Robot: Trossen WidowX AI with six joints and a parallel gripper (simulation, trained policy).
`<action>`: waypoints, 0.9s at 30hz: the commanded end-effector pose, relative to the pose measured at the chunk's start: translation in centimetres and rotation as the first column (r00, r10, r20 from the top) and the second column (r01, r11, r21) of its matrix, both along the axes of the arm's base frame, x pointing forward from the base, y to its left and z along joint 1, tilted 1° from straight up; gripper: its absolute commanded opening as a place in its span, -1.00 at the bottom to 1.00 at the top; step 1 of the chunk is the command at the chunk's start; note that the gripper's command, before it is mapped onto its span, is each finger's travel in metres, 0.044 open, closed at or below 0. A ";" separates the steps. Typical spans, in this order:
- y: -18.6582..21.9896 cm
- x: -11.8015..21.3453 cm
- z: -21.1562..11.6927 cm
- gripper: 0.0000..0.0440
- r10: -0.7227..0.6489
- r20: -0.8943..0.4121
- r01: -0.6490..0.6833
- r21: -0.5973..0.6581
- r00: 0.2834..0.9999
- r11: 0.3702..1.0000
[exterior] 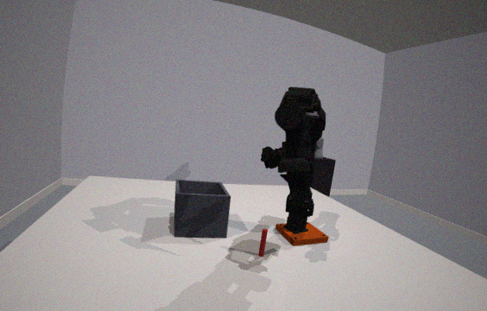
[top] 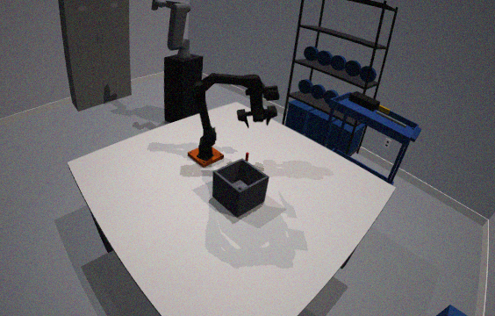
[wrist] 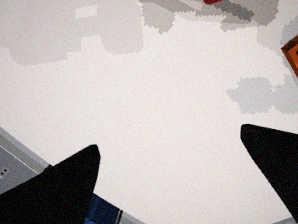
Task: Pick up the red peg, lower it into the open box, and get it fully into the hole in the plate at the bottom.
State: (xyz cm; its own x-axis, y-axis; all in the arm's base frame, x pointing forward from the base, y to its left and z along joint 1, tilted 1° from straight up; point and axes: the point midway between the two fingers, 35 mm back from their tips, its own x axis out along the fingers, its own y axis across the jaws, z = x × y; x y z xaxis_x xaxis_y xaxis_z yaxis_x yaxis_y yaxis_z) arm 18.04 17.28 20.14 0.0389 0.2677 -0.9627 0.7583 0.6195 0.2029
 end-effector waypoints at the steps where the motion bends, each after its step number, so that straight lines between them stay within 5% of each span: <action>1: -1.5 0.4 -1.3 1.00 -0.074 -0.044 0.072 -0.050 0.996 0.996; 27: -8.0 0.2 -11.3 1.00 -0.362 -0.196 0.321 -0.211 0.911 0.923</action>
State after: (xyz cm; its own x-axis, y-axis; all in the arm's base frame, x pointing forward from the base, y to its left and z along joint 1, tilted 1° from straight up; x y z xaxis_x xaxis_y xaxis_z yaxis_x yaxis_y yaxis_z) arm 18.32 9.75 9.84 -0.1172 0.1177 -0.9861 0.9361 0.3446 -0.0702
